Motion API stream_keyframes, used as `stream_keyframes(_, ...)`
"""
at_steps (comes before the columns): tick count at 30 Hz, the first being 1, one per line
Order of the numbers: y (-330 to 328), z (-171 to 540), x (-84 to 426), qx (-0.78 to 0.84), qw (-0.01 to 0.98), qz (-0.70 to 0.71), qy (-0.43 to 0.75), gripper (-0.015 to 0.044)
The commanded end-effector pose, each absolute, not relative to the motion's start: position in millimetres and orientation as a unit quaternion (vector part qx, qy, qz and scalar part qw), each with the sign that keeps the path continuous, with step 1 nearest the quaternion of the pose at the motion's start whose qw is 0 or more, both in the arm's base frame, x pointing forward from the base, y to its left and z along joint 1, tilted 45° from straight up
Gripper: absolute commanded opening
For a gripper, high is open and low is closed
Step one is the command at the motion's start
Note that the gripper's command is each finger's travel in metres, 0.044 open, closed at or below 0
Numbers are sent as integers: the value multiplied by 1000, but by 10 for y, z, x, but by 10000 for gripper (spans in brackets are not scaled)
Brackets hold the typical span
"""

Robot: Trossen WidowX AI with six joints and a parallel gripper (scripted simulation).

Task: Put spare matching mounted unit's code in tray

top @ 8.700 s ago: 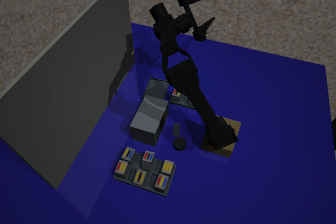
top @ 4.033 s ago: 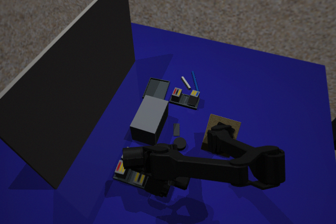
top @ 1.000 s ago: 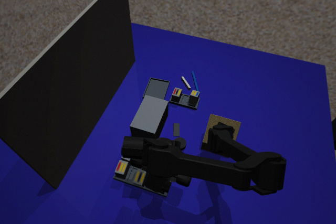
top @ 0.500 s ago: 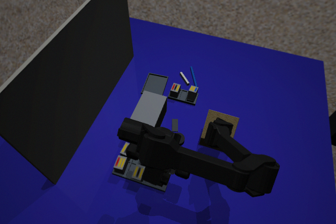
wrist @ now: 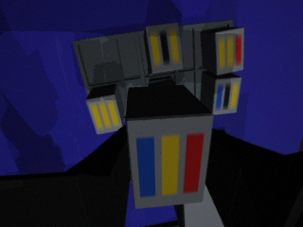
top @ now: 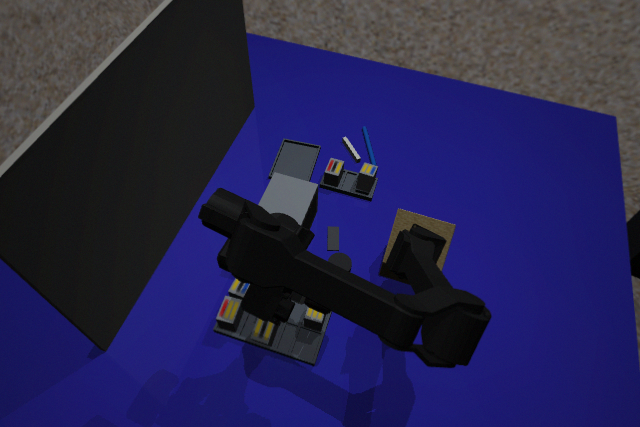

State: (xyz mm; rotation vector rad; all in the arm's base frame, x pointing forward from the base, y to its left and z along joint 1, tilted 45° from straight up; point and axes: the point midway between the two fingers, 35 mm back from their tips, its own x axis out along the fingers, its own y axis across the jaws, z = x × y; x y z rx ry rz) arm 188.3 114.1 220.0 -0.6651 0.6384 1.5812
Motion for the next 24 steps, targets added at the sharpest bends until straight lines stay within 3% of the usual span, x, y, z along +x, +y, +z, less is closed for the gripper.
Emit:
stream_keyframes(1, 1040, 2129, 2109, -290, 614, 677, 286, 0)
stream_keyframes(24, 453, 1654, 3016, -303, 611, 672, 290, 0)
